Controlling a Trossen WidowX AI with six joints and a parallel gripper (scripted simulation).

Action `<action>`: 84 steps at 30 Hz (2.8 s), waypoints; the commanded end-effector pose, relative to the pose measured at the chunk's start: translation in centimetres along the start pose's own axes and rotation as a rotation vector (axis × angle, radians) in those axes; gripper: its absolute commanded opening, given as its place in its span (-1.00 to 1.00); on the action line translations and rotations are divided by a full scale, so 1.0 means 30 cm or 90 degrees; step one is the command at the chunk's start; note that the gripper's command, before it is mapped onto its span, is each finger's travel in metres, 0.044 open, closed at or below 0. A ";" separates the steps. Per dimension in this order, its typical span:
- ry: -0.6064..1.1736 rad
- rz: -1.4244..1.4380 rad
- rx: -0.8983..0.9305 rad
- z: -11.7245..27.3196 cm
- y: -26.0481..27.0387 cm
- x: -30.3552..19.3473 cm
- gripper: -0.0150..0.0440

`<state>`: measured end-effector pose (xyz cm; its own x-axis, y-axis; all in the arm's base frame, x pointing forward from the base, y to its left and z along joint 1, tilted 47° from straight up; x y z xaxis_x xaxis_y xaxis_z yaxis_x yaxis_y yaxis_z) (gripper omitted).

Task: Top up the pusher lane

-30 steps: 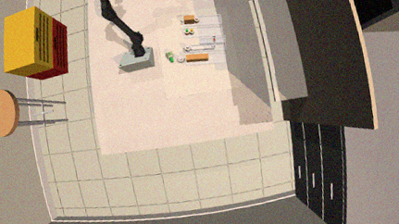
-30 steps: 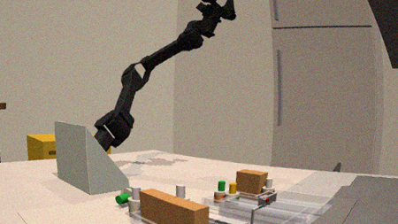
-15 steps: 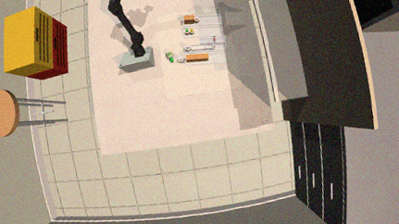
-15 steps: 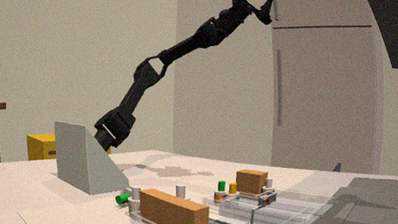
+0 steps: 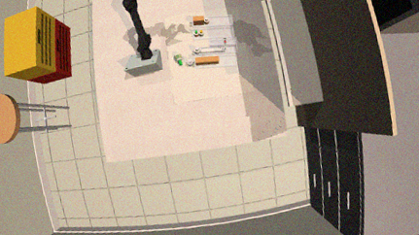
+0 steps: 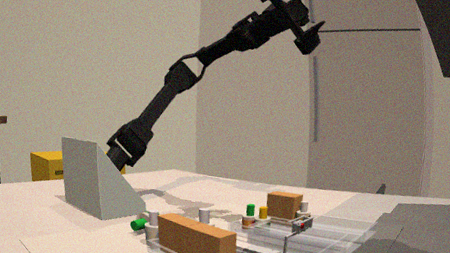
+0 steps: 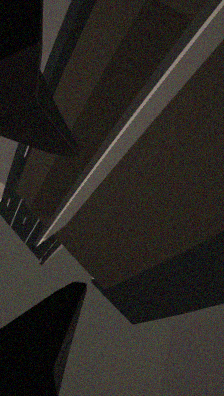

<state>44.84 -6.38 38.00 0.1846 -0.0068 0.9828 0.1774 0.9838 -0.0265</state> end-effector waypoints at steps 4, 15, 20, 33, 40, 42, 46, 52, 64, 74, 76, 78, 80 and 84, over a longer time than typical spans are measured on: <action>0.209 0.062 0.074 -0.110 -0.012 -0.362 1.00; 0.445 0.073 0.189 -0.106 -0.023 -0.768 1.00; 0.602 0.045 0.280 -0.030 -0.016 -1.008 1.00; 0.936 -0.221 0.556 0.323 0.050 -1.397 1.00; 0.939 -0.226 0.560 0.327 0.050 -1.400 1.00; 0.939 -0.226 0.560 0.328 0.067 -1.420 1.00; 0.939 -0.227 0.560 0.330 0.084 -1.440 1.00; 0.939 -0.227 0.560 0.337 0.123 -1.481 1.00; 0.939 -0.227 0.561 0.344 0.163 -1.524 1.00; 0.939 -0.227 0.561 0.350 0.202 -1.562 1.00; 0.939 -0.227 0.561 0.352 0.210 -1.570 1.00; 0.939 -0.228 0.561 0.353 0.217 -1.577 1.00; 0.939 -0.228 0.561 0.355 0.225 -1.585 1.00; 0.939 -0.228 0.562 0.359 0.237 -1.597 1.00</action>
<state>27.14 2.43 -6.93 0.9903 0.1263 -0.0588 -0.0453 0.6914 0.7210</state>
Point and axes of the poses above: the point midway between the two fingers, 35 mm back from their tips, its own z axis back along the fingers, its own y axis across the jaws, x = y × z, the point moved 1 cm from there along z, back along the fingers, and after that the axes turned 5 degrees about -z, right-handed, at the moved point
